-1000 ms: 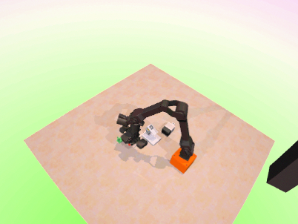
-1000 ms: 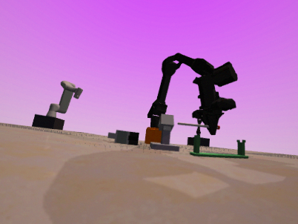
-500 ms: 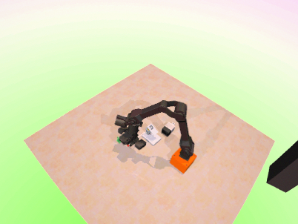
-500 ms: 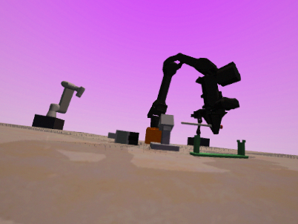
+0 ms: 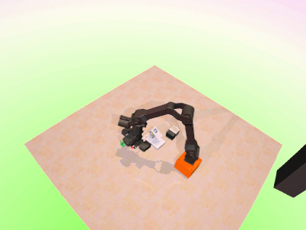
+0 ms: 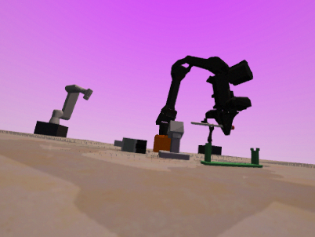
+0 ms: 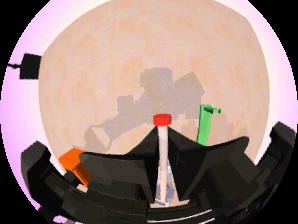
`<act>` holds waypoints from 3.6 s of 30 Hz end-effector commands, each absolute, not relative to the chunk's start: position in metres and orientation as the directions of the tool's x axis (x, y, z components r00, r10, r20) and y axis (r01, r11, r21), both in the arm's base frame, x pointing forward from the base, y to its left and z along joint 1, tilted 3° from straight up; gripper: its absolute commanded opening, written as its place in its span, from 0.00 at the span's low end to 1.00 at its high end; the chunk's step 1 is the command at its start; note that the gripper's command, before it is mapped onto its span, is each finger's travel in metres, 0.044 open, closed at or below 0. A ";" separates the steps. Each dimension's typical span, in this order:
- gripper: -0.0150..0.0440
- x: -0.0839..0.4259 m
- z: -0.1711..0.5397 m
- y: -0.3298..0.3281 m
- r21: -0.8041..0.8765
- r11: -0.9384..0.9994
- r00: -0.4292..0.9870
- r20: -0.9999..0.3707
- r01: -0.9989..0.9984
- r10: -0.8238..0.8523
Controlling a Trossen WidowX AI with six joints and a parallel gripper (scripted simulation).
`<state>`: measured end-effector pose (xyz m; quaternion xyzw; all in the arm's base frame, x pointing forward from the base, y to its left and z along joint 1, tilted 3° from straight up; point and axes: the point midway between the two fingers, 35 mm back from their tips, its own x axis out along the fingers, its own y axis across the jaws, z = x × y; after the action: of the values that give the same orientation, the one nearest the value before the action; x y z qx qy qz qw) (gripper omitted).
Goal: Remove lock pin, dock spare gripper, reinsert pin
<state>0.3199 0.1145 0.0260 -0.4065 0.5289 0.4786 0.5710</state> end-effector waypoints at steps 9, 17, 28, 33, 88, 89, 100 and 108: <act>0.25 0.331 0.026 0.117 0.044 0.214 -0.019 -0.993 -0.976 0.116; 0.25 0.356 0.030 0.122 0.042 0.221 -0.016 -0.993 -0.974 0.116; 0.25 0.389 0.033 0.129 0.039 0.232 -0.011 -0.993 -0.972 0.118; 0.25 0.403 0.033 0.131 0.037 0.237 -0.009 -0.993 -0.971 0.118; 0.25 0.437 -0.026 0.135 0.022 0.244 0.008 -0.992 -0.970 0.123; 0.25 0.437 -0.027 0.135 0.022 0.244 0.008 -0.992 -0.970 0.123; 0.25 0.437 -0.036 0.135 0.020 0.244 0.011 -0.992 -0.970 0.124; 0.25 0.437 -0.036 0.135 0.020 0.244 0.011 -0.992 -0.970 0.124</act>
<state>0.4364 0.1346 -0.0353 -0.4010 0.5274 0.4656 0.5867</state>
